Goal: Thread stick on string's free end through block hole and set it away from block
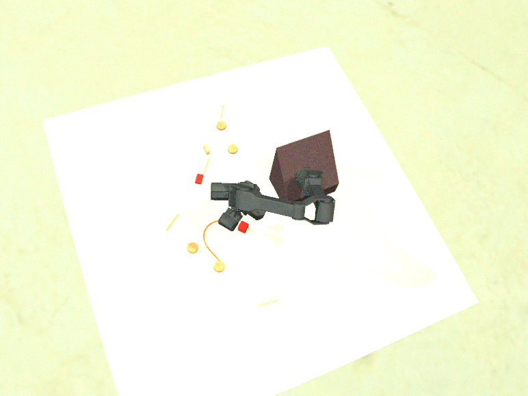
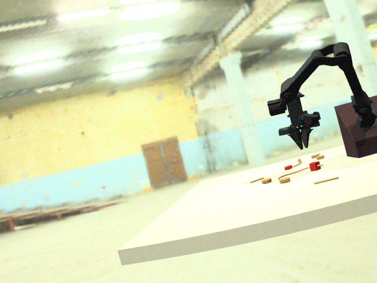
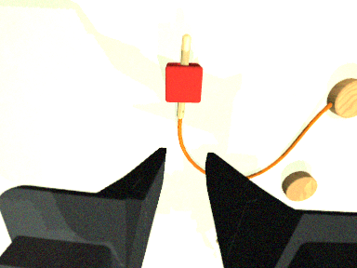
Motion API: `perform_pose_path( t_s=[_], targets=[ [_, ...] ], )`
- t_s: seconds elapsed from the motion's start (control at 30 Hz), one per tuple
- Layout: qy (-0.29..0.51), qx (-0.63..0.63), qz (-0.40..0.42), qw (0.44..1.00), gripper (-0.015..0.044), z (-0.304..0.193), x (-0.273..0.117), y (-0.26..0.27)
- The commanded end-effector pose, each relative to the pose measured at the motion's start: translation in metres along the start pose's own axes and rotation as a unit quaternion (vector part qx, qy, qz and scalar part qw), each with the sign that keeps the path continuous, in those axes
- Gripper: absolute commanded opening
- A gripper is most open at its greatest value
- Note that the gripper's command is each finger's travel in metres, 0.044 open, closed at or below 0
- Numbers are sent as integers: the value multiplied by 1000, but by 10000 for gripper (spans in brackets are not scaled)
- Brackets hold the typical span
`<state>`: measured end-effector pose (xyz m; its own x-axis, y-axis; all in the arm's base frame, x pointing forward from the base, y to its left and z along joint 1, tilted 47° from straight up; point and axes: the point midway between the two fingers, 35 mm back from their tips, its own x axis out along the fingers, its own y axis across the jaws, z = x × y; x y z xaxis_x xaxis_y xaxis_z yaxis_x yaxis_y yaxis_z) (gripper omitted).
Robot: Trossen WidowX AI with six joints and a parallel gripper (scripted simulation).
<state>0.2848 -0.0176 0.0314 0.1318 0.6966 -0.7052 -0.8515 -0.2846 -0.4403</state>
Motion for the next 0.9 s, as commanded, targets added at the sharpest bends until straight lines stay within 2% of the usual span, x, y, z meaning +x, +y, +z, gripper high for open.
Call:
perform_pose_path(
  t_s=[0.0, 0.1, 0.23, 0.37, 0.5, 0.87],
  targets=[
    [-2, 125, 0, 992, 121, 6, 0, 0],
    [-3, 266, 1, 964, 121, 11, 0, 0],
    [-4, 446, 3, 895, 121, 18, 0, 0],
    [-5, 609, 6, 793, 121, 25, 0, 1],
    [-4, 749, 8, 662, 121, 32, 0, 1],
    [-2, 922, 13, 387, 121, 45, 0, 3]
  ],
)
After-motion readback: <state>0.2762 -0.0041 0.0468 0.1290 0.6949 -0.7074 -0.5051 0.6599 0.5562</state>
